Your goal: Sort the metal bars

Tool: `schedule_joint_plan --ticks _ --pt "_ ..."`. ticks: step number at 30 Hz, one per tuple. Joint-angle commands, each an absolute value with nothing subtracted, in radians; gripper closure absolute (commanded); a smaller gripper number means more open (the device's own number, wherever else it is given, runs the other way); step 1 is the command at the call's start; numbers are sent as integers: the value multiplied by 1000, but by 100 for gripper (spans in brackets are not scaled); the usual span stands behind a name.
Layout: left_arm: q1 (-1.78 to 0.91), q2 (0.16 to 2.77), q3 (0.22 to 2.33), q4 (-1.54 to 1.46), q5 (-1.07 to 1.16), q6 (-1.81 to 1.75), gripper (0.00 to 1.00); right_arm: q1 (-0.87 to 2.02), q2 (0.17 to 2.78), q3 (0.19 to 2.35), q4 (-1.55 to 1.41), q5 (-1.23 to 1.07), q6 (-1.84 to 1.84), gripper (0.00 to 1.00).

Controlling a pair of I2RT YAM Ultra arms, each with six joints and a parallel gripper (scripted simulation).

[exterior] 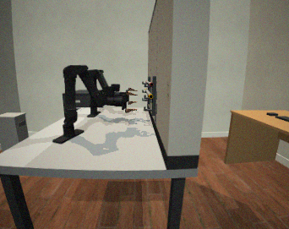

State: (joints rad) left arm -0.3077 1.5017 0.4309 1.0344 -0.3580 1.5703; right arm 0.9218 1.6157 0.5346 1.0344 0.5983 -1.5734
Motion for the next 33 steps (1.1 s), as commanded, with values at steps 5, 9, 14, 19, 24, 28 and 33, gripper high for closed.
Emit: schedule_joint_plan --ticks 5,9,14,19,24,28,33 --pt "-297 1428 489 943 -355 1572 0 914 1545 592 956 592 -1573 0" --pt "-297 1405 504 904 -355 1572 0 914 1523 606 921 592 -1573 0" --pt "-297 1388 517 874 -354 1572 0 914 1508 617 893 592 -1573 0" --pt "-297 1362 537 828 -355 1572 0 914 1483 635 851 592 -1573 0" --pt "-297 1338 559 783 -355 1572 0 914 1461 655 808 592 -1573 0" --pt "-297 1330 568 765 -355 1572 0 914 1452 664 792 592 -1573 0" --pt "-297 1330 570 761 -354 1571 0 914 1453 666 788 592 -1572 0"
